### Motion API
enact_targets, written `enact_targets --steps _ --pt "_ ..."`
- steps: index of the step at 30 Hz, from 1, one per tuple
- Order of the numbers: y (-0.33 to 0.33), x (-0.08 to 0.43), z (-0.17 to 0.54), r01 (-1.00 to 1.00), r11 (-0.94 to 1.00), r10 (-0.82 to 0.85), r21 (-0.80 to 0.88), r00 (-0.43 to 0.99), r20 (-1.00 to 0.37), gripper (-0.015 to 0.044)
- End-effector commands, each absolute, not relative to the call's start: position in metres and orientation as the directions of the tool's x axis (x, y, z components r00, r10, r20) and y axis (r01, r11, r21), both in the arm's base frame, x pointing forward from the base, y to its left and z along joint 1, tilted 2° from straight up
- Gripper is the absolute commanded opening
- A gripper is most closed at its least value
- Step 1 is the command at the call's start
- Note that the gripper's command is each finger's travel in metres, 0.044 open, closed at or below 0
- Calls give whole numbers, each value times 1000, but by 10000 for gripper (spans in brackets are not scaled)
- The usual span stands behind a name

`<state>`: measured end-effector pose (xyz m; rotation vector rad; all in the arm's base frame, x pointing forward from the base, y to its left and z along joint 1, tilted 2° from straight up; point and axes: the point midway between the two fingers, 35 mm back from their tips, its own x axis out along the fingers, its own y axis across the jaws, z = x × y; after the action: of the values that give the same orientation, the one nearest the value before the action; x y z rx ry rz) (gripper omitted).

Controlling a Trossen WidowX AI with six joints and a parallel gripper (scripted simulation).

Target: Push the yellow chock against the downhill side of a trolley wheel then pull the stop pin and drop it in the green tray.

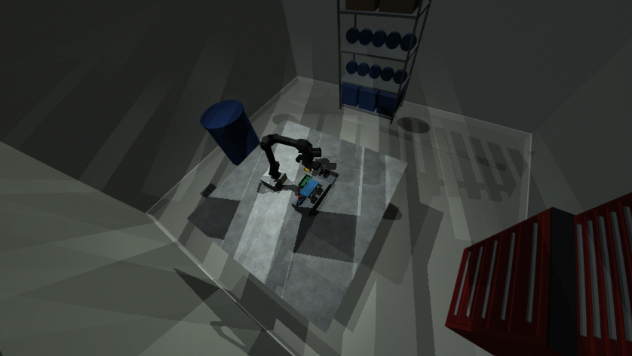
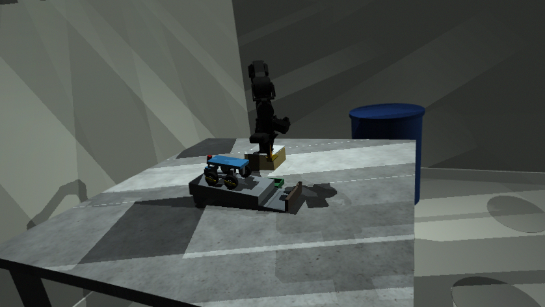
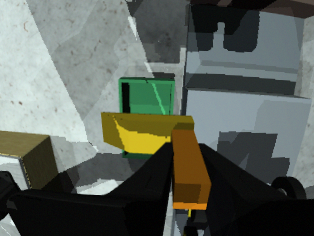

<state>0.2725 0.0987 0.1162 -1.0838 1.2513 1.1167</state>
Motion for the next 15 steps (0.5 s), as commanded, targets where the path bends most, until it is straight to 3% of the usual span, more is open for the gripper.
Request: enact_targets --steps 1,15 --pt "105 275 117 -995 104 30 -1 4 -1000 0" --pt "107 276 117 -927 -374 -3 12 -12 -1000 0"
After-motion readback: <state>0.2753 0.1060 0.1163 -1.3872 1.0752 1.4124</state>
